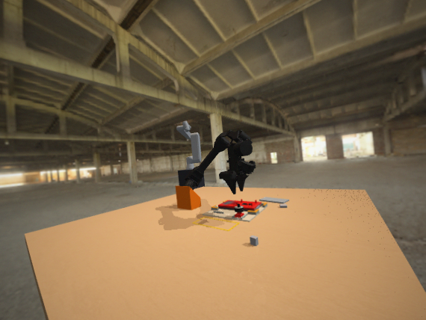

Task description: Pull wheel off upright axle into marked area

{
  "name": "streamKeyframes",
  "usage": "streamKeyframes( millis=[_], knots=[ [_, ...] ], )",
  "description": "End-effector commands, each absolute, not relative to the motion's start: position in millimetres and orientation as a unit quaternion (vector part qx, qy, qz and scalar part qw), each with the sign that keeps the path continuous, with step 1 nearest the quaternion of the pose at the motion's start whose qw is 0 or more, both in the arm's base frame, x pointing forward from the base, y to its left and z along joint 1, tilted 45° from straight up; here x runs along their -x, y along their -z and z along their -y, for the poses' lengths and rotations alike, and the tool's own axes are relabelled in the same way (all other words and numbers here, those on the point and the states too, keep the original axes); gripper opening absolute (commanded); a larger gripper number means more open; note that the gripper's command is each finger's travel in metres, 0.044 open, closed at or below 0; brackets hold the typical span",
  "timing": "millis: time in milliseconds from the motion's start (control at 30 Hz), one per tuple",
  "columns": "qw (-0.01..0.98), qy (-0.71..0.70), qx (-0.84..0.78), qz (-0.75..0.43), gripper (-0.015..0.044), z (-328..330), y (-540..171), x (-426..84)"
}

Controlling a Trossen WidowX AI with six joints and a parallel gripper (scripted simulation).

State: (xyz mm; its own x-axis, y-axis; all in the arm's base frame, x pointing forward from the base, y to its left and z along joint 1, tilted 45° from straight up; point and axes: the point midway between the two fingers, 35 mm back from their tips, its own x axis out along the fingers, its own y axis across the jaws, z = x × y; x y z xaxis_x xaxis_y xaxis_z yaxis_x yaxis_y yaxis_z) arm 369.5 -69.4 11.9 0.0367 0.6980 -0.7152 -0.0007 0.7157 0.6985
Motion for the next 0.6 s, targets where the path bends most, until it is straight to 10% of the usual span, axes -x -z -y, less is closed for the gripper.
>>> streamKeyframes(
  millis=[0,567],
  knots=[
    [0.665,-0.262,-0.274,-0.643,0.03,65,-8,-369],
    [0.665,-0.263,-0.275,-0.642,0.03,16,41,-369]
  ],
)
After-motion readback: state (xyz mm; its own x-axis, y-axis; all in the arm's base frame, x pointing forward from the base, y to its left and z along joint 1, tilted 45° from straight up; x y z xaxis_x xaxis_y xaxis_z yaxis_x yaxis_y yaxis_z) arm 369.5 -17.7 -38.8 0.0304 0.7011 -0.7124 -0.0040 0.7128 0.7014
